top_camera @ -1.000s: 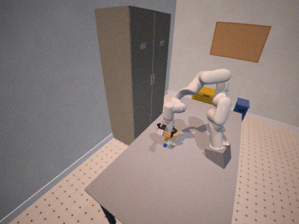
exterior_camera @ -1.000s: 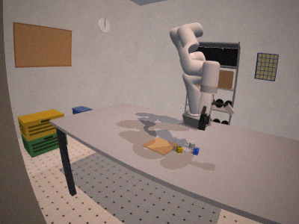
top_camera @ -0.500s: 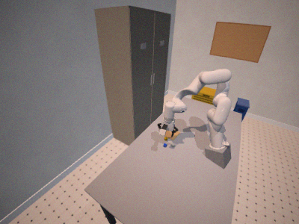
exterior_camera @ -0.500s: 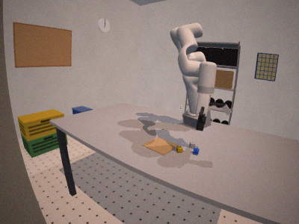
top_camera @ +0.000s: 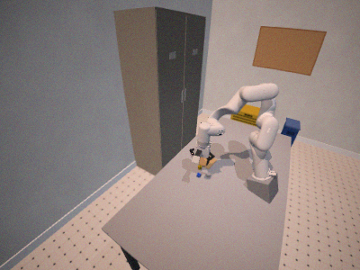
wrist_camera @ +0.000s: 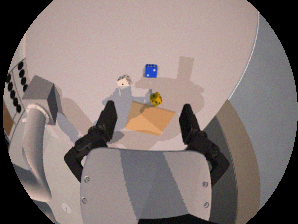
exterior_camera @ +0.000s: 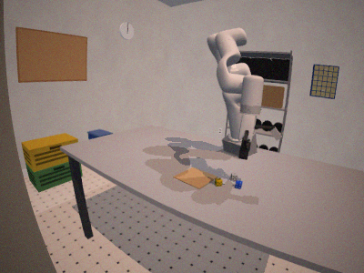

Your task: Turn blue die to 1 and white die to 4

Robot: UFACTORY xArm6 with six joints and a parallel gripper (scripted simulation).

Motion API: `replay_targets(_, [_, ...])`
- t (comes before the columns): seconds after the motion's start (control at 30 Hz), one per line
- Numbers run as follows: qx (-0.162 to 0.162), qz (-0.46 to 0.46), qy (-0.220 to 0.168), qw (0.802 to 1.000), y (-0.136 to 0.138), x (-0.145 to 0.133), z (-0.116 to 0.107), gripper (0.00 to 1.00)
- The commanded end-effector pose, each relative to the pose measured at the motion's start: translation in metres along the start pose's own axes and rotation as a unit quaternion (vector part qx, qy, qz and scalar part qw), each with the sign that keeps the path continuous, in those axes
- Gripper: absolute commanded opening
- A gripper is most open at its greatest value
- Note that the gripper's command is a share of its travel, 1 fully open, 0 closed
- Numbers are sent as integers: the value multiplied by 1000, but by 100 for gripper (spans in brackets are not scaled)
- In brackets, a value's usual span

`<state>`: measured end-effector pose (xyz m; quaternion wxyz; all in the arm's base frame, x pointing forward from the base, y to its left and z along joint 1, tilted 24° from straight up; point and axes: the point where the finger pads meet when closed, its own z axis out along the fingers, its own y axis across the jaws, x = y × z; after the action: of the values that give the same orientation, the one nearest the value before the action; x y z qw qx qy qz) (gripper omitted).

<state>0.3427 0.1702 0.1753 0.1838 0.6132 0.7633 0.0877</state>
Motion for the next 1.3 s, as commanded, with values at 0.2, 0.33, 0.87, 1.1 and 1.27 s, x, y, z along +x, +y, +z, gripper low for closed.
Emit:
replay_targets(0.2, [-2,-73,0,997,2,0,1,100])
replay_targets(0.33, [-2,-146,0,989,2,0,4,100])
replay_targets(0.87, [-2,-339,-2,941,3,-1,10,100])
replay_targets(1.1, [-2,-419,-2,908,3,-1,13,100])
replay_targets(1.27, [-2,-469,-2,883,3,-2,15,100])
